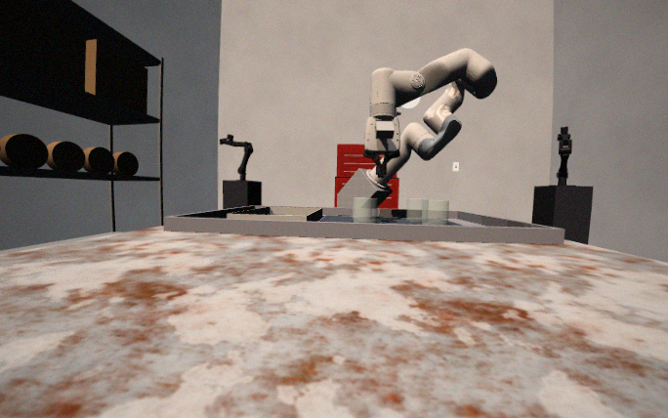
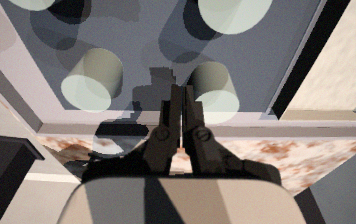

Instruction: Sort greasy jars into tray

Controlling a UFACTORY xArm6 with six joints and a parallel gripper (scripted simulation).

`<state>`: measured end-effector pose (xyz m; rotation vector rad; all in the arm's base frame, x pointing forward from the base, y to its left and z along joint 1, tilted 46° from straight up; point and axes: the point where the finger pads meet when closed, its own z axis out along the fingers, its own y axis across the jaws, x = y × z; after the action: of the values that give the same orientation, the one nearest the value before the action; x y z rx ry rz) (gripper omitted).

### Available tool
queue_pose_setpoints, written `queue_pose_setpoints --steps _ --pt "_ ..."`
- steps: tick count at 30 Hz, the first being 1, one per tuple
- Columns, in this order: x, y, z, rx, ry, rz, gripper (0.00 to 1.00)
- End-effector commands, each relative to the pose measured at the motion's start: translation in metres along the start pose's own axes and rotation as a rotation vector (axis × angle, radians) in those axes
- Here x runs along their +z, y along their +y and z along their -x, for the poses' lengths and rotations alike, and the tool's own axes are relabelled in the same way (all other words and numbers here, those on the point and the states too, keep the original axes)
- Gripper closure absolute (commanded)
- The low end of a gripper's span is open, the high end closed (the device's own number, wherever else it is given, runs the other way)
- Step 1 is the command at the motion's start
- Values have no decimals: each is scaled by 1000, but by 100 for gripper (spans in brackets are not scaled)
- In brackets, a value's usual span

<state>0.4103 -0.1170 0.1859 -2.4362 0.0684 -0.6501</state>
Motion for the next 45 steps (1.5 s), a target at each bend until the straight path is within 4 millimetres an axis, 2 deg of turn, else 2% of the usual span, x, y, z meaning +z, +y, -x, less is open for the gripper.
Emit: queue_pose_setpoints --steps 1,3,6,15,17,24,45 --pt "1 30 -1 -3 2 -3 100" --pt "1 45 1 -3 2 -3 100" --pt "1 45 1 -3 2 -3 100" --pt "44 45 0 -3 2 -3 100" --pt "44 45 0 -3 2 -3 100" --pt "77 45 0 -3 2 -3 100" --pt "77 45 -1 -3 2 -3 100"
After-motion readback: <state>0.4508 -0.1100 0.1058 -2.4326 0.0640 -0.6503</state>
